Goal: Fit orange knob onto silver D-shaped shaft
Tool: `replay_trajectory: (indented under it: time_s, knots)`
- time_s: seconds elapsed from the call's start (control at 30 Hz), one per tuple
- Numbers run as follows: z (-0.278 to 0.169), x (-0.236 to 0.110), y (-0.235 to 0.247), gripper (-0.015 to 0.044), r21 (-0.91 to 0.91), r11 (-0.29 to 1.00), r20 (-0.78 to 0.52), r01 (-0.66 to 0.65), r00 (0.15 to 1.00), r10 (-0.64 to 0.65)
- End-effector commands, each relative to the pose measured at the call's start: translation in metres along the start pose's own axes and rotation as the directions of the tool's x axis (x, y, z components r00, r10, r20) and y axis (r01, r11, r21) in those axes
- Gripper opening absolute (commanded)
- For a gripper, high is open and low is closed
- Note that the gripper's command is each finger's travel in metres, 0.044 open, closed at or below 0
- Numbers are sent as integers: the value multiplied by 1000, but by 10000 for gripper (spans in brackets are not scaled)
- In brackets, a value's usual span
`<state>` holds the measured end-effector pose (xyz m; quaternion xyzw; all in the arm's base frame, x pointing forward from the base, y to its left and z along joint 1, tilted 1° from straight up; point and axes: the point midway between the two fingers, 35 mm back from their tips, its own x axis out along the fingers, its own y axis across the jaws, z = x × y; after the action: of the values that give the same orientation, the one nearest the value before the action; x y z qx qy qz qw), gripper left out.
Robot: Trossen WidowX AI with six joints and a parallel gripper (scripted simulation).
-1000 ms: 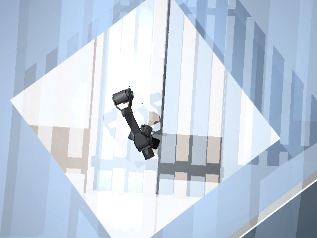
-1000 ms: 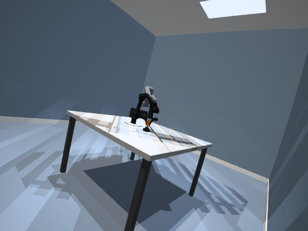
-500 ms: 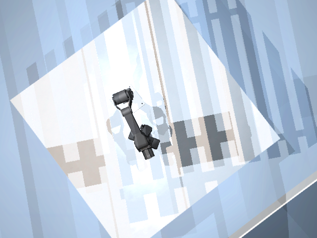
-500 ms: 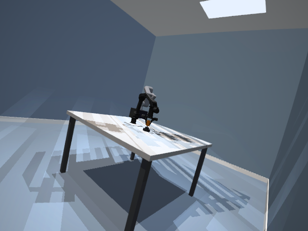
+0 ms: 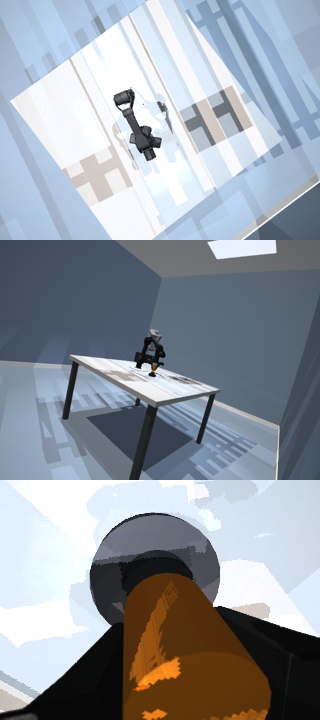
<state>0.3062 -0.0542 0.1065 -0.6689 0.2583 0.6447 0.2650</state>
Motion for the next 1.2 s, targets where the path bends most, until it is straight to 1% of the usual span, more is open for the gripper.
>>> replay_trajectory:
  time_s: [0.0,0.37,0.57,0.63,0.8,1.17]
  knots:
    - [-1,1,-1,0,-9,1000,-3,3,1000,-3]
    - [-1,2,0,0,-9,1000,-3,3,1000,-3]
    - [-1,-3,0,0,-9,1000,-3,3,1000,-3]
    - [-1,-3,-1,0,-35,999,-3,3,1000,-3]
    - [-1,-3,-1,0,-207,978,-3,3,1000,-3]
    - [-1,1,-1,0,-217,976,-3,3,1000,-3]
